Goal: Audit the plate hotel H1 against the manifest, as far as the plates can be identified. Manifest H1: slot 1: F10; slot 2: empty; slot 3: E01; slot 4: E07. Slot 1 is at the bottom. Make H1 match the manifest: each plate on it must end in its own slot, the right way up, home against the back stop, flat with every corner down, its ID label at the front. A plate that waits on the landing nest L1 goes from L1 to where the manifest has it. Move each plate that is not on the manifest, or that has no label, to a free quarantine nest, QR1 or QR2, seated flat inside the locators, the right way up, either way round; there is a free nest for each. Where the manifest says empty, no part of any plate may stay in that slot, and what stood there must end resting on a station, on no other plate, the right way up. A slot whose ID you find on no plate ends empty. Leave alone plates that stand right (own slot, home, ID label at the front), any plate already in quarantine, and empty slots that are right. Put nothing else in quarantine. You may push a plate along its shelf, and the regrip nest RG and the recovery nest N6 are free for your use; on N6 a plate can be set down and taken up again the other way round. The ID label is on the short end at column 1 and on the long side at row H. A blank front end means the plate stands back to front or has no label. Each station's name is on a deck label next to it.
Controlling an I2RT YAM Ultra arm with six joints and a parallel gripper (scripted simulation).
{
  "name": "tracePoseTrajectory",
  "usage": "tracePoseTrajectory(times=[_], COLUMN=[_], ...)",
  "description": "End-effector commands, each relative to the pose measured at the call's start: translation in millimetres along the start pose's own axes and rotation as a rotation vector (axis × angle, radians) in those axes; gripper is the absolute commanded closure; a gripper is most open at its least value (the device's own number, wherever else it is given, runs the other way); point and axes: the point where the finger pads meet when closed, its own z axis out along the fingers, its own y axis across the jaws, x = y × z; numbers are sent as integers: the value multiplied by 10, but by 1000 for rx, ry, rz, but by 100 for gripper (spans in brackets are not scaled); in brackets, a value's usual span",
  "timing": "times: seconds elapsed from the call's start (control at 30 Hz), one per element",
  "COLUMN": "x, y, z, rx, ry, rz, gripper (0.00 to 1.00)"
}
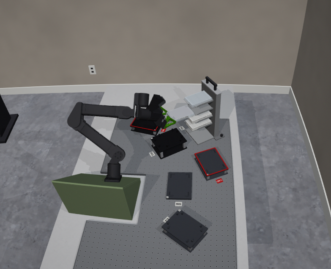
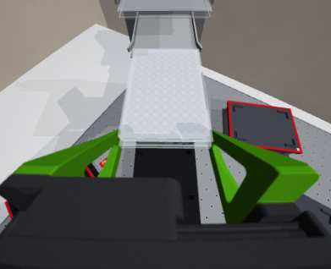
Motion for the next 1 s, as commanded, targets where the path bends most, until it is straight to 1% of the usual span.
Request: tracePoseTrajectory(times=[0.0,0.43,0.53,0.97], x=[-45,43,53,174], y=[22,21,21,20], z=[-40,-190,-199,-323], rx=[-1,-1,-1,-1], ry=[-19,-19,-19,-18], rz=[-10,-10,-10,-10], gripper=[14,14,14,14])
